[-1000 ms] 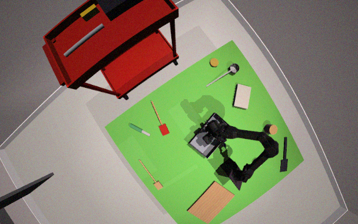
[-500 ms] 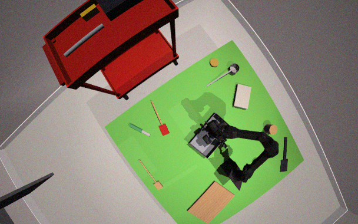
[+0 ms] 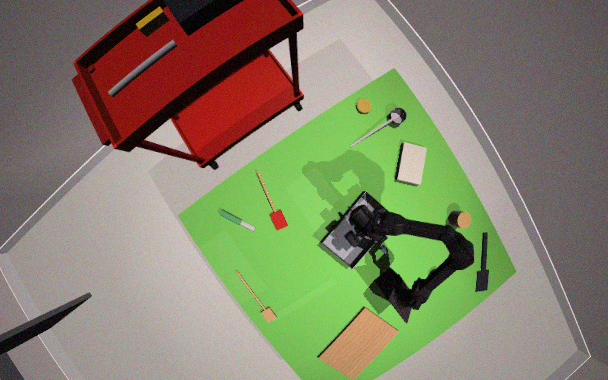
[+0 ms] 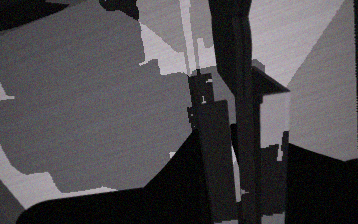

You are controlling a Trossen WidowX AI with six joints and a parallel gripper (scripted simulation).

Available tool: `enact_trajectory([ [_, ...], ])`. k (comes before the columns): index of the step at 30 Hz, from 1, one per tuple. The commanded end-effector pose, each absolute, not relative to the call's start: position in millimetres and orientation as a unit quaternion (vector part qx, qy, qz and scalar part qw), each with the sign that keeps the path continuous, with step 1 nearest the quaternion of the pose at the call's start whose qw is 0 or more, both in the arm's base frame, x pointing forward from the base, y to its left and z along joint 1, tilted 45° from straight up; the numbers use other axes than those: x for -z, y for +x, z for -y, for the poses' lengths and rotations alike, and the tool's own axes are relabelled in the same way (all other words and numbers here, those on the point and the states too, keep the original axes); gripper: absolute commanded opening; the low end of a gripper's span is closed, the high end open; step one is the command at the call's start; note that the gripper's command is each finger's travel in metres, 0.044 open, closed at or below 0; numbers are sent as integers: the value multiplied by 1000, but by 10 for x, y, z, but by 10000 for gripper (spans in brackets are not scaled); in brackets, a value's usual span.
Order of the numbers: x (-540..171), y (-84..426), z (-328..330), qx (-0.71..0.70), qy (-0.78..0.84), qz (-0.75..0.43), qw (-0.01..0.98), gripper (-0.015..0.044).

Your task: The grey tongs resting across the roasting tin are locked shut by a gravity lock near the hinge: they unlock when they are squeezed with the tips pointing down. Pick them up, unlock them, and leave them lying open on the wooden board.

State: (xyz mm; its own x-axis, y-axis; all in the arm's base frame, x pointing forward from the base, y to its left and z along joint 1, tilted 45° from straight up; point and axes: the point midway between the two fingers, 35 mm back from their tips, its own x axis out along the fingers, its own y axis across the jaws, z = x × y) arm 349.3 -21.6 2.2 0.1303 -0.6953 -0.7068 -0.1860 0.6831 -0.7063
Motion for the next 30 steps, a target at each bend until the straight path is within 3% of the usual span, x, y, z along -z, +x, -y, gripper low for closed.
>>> enact_trajectory([
  [1,-449,3476,-242,185,-349,-619,679,-150],
  [5,-762,3354,-504,187,-352,-619,677,-150],
  [17,-775,3348,-514,187,-352,-618,677,-150],
  [30,-282,3249,-1119,207,-302,-610,703,-150],
])
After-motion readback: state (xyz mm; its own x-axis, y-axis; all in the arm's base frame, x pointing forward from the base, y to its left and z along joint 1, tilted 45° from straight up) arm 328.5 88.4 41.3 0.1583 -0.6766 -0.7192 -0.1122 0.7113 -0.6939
